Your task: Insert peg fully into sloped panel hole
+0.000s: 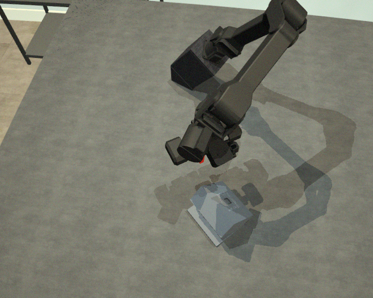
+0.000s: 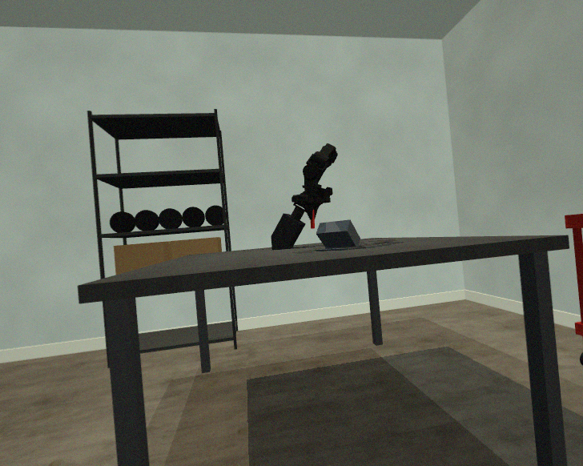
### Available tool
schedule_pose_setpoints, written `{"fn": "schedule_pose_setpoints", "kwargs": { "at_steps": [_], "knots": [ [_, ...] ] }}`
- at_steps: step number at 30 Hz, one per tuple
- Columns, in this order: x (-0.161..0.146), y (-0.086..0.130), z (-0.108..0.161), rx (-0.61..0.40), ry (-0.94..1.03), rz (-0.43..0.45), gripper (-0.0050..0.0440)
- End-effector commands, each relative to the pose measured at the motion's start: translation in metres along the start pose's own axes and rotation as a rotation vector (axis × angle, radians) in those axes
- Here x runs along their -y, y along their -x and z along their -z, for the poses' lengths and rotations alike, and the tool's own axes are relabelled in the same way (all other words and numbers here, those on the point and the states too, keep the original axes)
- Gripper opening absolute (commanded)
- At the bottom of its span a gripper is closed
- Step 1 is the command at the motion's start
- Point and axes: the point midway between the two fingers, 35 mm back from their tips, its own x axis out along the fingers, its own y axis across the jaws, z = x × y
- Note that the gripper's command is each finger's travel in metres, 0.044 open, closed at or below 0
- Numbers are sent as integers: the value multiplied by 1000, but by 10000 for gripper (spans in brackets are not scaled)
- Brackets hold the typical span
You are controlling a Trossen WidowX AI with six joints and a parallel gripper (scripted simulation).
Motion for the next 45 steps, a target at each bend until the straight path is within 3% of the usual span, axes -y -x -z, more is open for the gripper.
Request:
{"fn": "schedule_pose_setpoints", "kwargs": {
  "at_steps": [1, 45],
  "knots": [
    [-3, 11, -12, 18, 12, 29, 0],
    [-102, 37, -98, 65, 10, 5, 0]
  ]
}}
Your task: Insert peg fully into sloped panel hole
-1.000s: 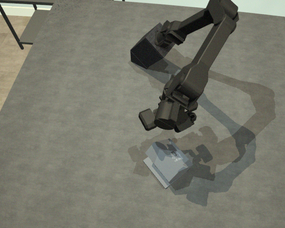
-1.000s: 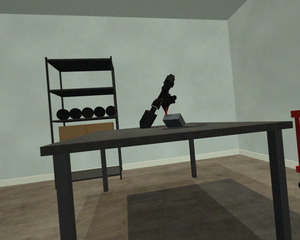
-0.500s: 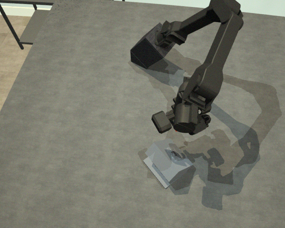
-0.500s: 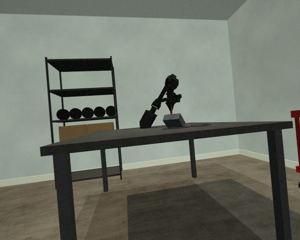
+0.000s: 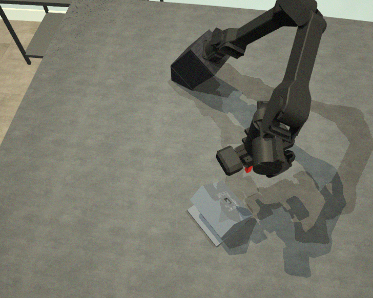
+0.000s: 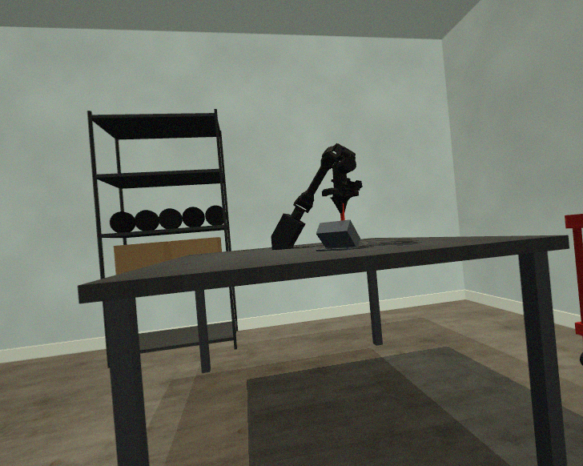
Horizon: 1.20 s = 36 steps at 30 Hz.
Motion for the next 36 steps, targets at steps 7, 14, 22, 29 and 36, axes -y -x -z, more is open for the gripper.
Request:
{"fn": "schedule_pose_setpoints", "kwargs": {
  "at_steps": [7, 14, 22, 29, 36],
  "knots": [
    [-22, 17, -18, 42, 20, 17, 0],
    [-22, 15, -17, 34, 91, 46, 0],
    [-22, 13, -16, 21, 184, 84, 0],
    [-22, 12, -16, 9, 263, 117, 0],
    [-22, 10, -15, -6, 355, 154, 0]
  ]
}}
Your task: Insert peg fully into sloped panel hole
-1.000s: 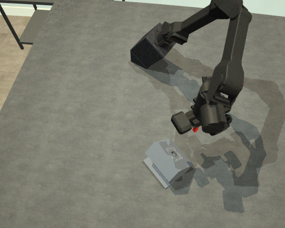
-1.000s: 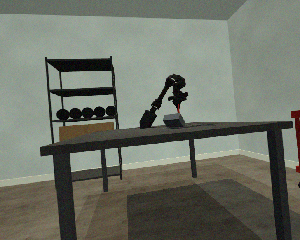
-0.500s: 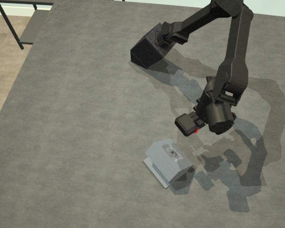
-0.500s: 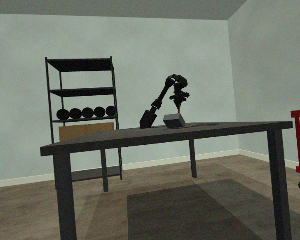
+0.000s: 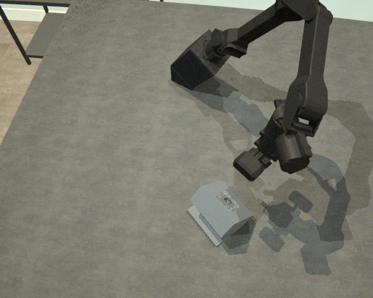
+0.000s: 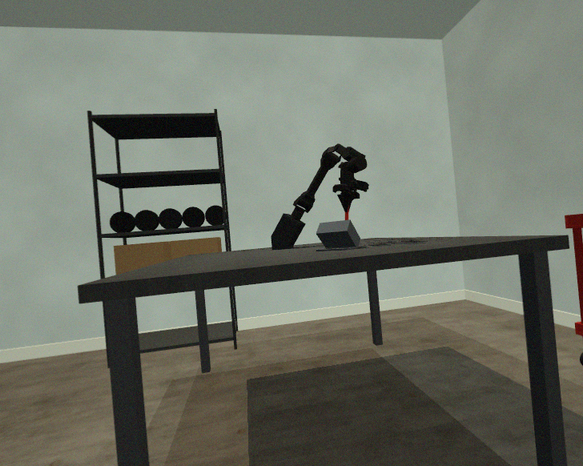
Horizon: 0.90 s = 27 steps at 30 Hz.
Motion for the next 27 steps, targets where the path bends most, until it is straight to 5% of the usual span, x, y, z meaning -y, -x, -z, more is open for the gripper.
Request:
{"fn": "schedule_pose_setpoints", "kwargs": {
  "at_steps": [1, 27],
  "knots": [
    [-2, 7, -2, 10, 58, 35, 0],
    [-2, 4, -2, -48, 344, 144, 0]
  ]
}}
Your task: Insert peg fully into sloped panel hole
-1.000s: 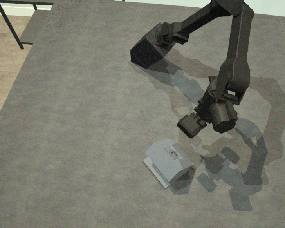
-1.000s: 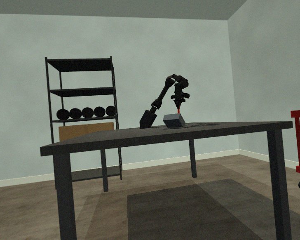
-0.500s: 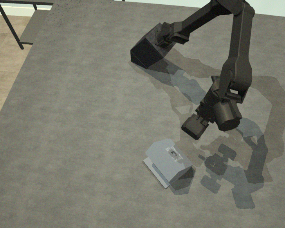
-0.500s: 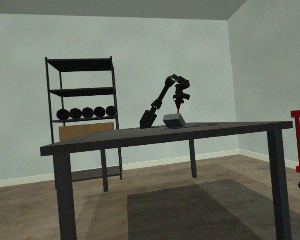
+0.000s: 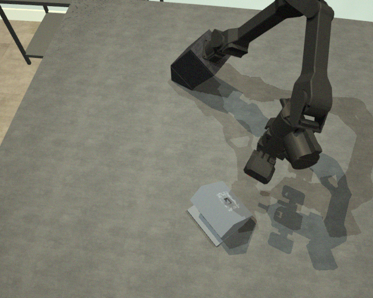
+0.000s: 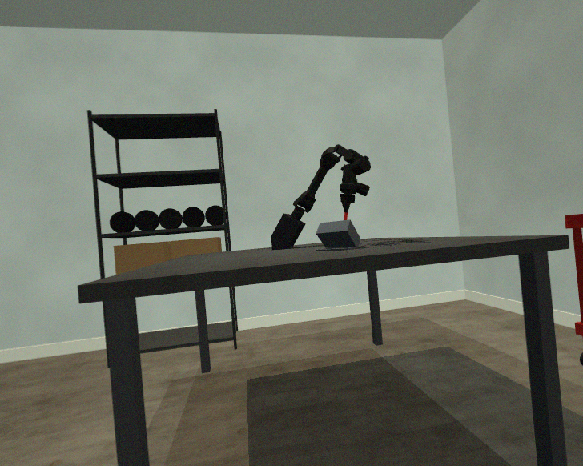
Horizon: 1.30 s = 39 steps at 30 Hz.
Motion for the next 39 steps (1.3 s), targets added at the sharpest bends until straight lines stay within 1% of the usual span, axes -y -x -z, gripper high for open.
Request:
{"fn": "schedule_pose_setpoints", "kwargs": {
  "at_steps": [1, 39],
  "knots": [
    [0, 8, -3, 5, 53, 37, 0],
    [0, 9, -5, -116, 477, 187, 0]
  ]
}}
